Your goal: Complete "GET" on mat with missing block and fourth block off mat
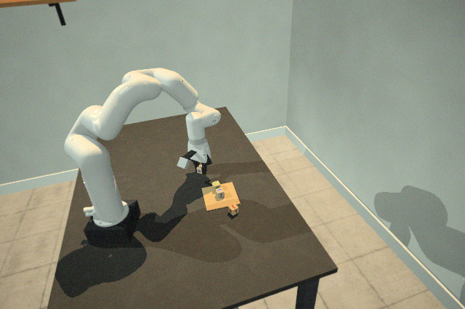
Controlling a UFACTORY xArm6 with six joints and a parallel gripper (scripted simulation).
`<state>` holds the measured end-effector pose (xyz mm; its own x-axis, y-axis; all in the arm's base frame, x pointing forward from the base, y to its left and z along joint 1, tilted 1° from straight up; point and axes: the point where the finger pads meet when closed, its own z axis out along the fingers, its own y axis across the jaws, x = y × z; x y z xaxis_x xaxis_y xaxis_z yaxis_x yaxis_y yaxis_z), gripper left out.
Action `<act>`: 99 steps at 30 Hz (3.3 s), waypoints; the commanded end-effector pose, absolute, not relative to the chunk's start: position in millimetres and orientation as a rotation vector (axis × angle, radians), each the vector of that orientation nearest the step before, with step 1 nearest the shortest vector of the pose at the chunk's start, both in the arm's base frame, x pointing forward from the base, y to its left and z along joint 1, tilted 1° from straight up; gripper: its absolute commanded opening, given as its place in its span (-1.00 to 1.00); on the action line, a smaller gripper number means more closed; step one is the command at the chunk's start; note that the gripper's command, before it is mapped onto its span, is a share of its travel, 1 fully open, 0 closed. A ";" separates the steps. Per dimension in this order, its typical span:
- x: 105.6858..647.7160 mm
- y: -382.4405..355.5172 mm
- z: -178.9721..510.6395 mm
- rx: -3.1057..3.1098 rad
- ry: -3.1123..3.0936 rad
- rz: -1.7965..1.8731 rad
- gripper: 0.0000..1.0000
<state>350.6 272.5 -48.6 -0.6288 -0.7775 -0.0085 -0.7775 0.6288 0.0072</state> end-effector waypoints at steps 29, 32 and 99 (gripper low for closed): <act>351.4 272.0 49.1 -1.350 2.828 0.017 -0.47; 351.4 272.0 52.2 -1.350 2.828 0.017 -0.47; 425.5 38.2 52.2 -2.423 1.982 0.010 -0.47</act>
